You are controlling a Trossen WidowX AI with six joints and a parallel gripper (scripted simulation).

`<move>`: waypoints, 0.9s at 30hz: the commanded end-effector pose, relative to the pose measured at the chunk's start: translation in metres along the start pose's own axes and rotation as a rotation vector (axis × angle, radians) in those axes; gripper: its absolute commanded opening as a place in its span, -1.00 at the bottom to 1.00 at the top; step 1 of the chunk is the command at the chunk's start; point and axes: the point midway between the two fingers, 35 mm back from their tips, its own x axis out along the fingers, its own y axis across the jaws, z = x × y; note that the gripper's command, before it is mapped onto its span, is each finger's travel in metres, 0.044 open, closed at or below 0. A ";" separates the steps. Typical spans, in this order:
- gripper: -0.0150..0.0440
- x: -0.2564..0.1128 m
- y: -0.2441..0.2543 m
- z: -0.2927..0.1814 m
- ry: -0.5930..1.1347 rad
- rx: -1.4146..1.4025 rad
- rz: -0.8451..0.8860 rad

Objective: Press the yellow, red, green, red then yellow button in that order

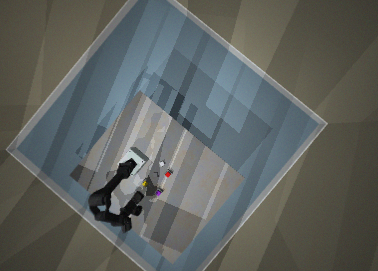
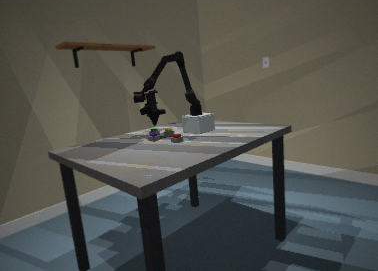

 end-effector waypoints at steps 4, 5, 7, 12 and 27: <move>-0.42 0.002 -0.004 0.004 -0.019 -0.003 -0.016; -0.42 0.004 -0.004 0.004 -0.019 -0.003 -0.016; -0.42 0.007 -0.004 0.004 -0.019 -0.003 -0.016; -0.42 0.015 -0.004 0.004 -0.019 -0.003 -0.016; -0.42 0.031 -0.004 0.004 -0.019 -0.003 -0.016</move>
